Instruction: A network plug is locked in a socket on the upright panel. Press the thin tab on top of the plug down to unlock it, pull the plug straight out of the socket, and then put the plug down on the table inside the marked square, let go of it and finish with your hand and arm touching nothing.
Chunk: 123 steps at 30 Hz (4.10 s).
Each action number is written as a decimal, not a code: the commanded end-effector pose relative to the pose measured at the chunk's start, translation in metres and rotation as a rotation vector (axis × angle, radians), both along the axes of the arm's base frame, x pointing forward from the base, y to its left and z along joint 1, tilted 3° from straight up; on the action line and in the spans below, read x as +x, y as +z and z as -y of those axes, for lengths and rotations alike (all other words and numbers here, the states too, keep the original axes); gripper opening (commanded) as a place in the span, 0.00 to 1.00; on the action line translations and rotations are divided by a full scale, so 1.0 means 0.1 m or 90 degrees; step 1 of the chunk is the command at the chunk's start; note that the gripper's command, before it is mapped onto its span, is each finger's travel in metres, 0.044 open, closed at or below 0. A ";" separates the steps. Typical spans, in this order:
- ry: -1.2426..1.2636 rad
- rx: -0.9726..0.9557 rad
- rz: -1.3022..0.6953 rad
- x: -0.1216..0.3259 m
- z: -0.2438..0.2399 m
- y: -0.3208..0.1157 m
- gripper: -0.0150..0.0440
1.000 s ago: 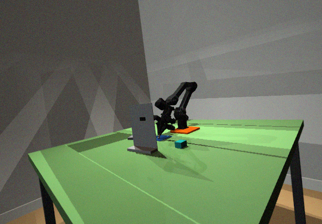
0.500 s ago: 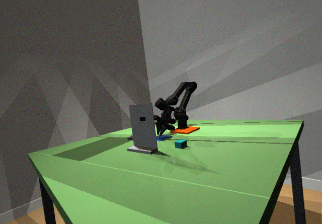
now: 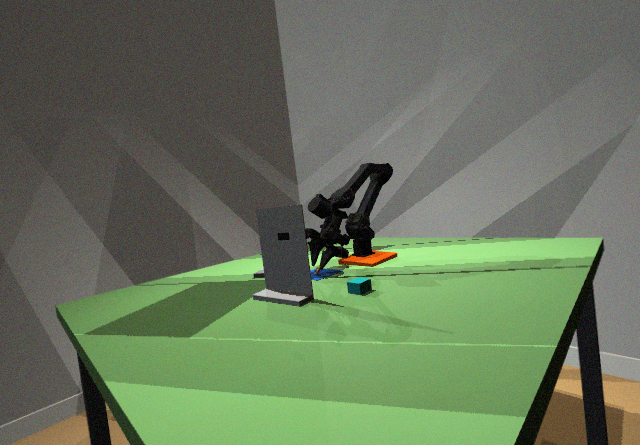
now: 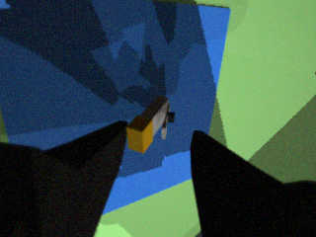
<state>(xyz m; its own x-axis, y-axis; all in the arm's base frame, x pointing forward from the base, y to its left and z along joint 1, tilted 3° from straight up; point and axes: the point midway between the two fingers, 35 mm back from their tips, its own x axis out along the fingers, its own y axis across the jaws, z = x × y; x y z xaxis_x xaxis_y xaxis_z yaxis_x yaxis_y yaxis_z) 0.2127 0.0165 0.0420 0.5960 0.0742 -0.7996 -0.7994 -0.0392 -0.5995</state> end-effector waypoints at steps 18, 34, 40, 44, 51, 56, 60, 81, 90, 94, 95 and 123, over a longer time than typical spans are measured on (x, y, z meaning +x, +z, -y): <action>0.002 0.000 0.005 -0.09 0.02 0.17 0.52; 0.001 0.000 0.004 -0.13 0.04 0.31 0.52; 0.001 0.000 0.004 -0.13 0.04 0.39 0.52; 0.001 0.000 0.004 -0.13 0.04 0.44 0.52; 0.001 0.000 0.004 -0.13 0.05 0.53 0.52; 0.001 0.000 0.004 -0.13 0.05 0.59 0.52; 0.001 0.000 0.004 -0.14 0.05 0.64 0.52; 0.001 0.000 0.003 -0.18 0.06 0.90 0.52; 0.001 0.000 0.003 -0.20 0.07 1.01 0.52; -0.003 0.000 -0.001 -0.20 0.08 1.02 0.52; -0.003 0.000 -0.001 -0.19 0.08 1.04 0.52; 0.000 0.000 0.002 -0.21 0.10 1.83 0.52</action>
<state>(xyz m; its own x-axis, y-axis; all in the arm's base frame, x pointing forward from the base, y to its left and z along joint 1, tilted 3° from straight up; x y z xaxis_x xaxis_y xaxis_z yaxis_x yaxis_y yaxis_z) 0.1916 0.0060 0.2186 0.6036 0.0696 -0.7943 -0.7943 -0.0339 -0.6066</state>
